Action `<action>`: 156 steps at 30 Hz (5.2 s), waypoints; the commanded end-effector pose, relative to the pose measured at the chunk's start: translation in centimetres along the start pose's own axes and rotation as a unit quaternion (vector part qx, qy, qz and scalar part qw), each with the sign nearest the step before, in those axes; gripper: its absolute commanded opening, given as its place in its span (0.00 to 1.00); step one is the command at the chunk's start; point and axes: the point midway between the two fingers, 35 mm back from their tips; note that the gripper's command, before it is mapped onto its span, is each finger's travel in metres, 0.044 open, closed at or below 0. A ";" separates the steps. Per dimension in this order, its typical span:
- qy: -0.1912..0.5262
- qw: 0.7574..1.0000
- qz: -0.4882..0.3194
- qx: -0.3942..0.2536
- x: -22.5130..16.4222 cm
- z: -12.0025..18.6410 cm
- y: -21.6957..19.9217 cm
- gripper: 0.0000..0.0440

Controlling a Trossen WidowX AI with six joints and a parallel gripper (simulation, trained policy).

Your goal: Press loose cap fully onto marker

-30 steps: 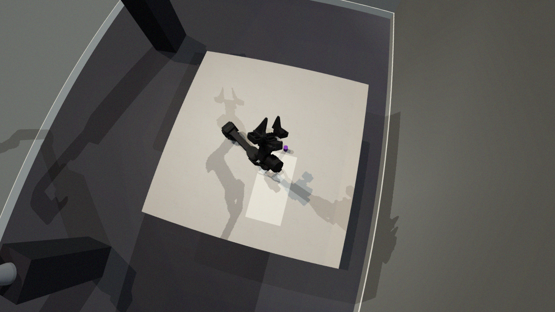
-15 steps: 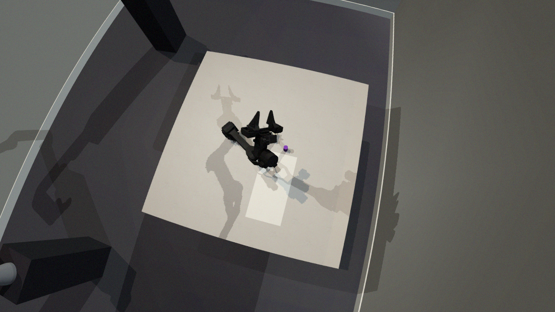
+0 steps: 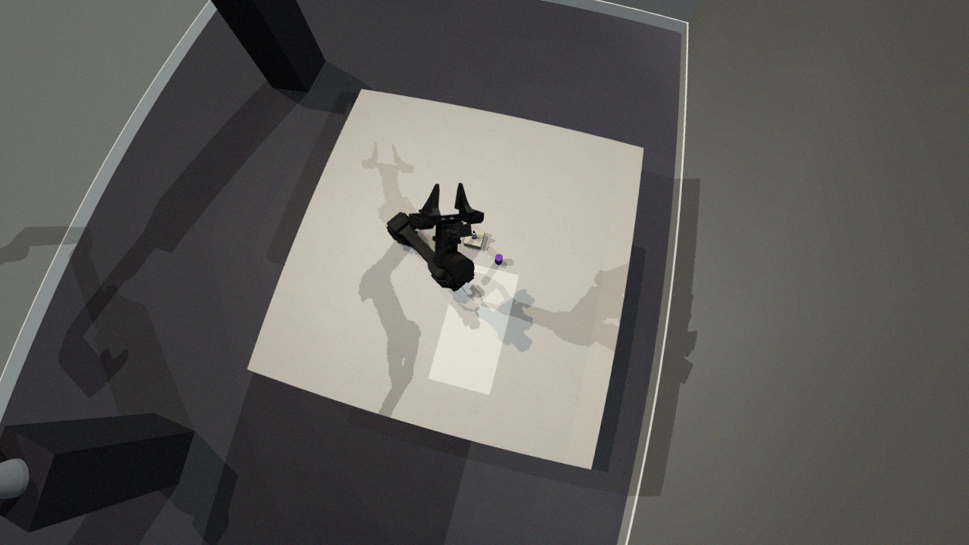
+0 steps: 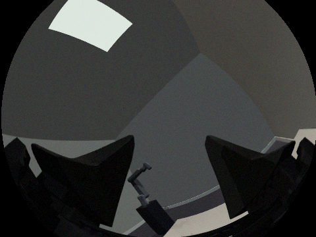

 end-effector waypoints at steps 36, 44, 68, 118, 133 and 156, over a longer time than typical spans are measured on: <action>0.162 0.980 0.082 -0.086 -11.0 -4.5 2.1 0.71; 0.189 0.970 0.102 -0.114 -13.1 -5.2 2.3 0.72; 0.248 0.933 0.155 -0.211 -18.6 -7.4 1.9 0.72; 0.302 0.830 0.188 -0.429 -25.4 -12.1 -3.8 0.72; 0.306 0.794 0.180 -0.494 -26.0 -13.1 -6.7 0.73; 0.299 0.742 0.147 -0.582 -26.0 -14.0 -11.5 0.74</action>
Point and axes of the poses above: the point midway between the two fingers, 35 mm back from their tips, its own z axis back along the fingers, its own y axis across the jaws, x = y × z, and after that the axes turned 9 degrees about -z, right-handed
